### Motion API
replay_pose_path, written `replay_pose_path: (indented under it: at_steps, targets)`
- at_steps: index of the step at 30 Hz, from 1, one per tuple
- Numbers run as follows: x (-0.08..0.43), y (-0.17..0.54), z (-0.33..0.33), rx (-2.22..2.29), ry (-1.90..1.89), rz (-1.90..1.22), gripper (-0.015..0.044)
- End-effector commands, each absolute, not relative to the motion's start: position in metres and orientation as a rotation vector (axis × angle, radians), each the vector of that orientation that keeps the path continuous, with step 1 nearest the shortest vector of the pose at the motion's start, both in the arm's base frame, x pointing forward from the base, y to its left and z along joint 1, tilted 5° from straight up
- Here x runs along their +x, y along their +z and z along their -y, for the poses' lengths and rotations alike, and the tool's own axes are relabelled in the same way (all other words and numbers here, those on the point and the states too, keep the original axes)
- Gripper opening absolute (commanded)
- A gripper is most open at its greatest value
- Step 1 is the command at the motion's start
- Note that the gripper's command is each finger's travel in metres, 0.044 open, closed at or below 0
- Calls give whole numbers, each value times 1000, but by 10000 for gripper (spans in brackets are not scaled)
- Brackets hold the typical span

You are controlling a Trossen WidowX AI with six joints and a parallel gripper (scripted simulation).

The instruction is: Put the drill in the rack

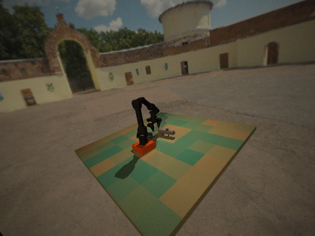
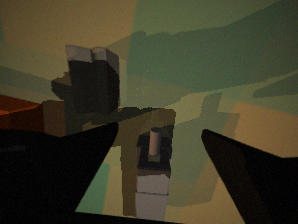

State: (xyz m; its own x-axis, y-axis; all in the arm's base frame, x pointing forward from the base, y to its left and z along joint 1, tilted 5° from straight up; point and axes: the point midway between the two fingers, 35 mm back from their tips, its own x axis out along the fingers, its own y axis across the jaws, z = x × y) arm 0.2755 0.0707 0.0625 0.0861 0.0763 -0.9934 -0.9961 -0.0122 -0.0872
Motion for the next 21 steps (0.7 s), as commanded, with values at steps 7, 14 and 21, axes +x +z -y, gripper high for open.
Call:
replay_pose_path:
  at_steps: [7, 14, 21]
  targets:
    - [275, 45, -66, -1210, 1197, -1090, 440]
    - [276, 34, -64, -1210, 1197, -1090, 440]
    - [275, 24, -62, -1210, 1197, -1090, 440]
